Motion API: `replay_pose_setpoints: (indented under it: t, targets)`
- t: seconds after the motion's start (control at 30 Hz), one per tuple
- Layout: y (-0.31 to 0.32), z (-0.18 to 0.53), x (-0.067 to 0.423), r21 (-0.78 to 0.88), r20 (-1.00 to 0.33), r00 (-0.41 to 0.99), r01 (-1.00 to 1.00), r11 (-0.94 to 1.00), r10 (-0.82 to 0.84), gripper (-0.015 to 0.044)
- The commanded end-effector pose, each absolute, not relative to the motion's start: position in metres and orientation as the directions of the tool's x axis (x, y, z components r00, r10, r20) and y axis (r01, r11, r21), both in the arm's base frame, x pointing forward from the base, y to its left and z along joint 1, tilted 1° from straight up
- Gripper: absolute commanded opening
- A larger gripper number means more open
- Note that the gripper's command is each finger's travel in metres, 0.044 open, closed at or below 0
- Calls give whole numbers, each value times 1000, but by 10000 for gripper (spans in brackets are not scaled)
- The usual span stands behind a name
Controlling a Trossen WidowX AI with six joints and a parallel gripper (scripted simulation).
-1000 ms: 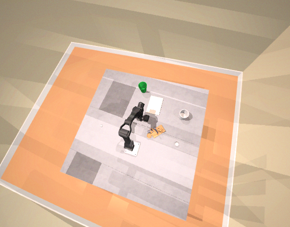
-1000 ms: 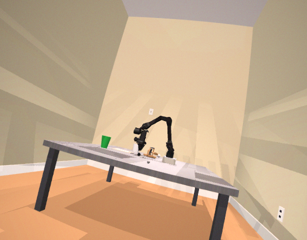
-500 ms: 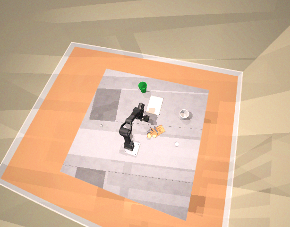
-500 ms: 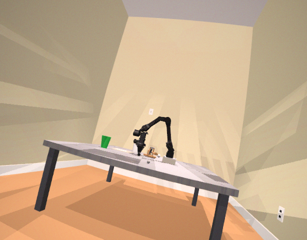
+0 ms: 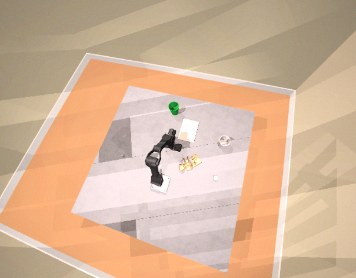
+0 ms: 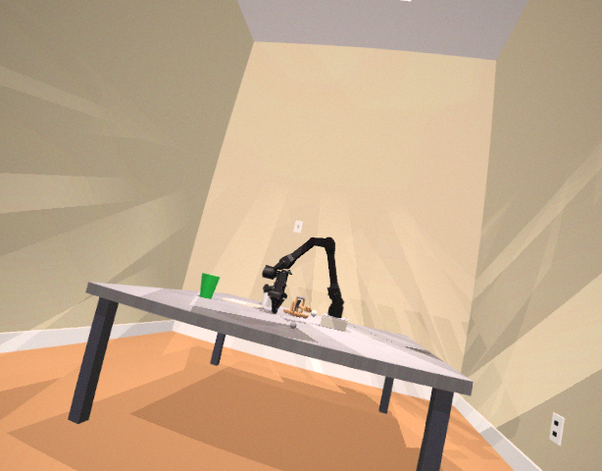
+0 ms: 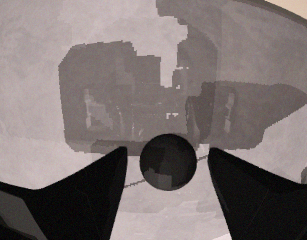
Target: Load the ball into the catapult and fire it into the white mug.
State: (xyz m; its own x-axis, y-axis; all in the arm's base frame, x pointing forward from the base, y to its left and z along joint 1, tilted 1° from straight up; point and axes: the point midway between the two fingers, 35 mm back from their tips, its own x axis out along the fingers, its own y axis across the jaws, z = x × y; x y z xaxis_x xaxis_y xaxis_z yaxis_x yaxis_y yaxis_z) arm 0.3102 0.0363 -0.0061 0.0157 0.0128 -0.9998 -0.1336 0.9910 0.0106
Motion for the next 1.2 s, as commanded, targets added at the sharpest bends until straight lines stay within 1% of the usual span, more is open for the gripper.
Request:
replay_pose_setpoints:
  t: [0.0, 0.27, 0.37, 0.4, 0.63, 0.9, 1.17]
  targets:
    - [37, -8, 309, 14, -1000, 12, -138, 990, 15, 142]
    - [37, -8, 309, 14, -1000, 12, -138, 990, 15, 89]
    - [37, -4, 310, 14, -1000, 12, -138, 990, 15, 10]
    - [37, 2, 310, 14, -1000, 12, -138, 990, 15, 0]
    - [36, 54, 312, 13, -1000, 12, -138, 990, 15, 0]
    - [35, 113, 302, 13, -1000, 12, -138, 990, 15, 0]
    - [26, 116, 299, 13, -1000, 0, -112, 994, 13, 0]
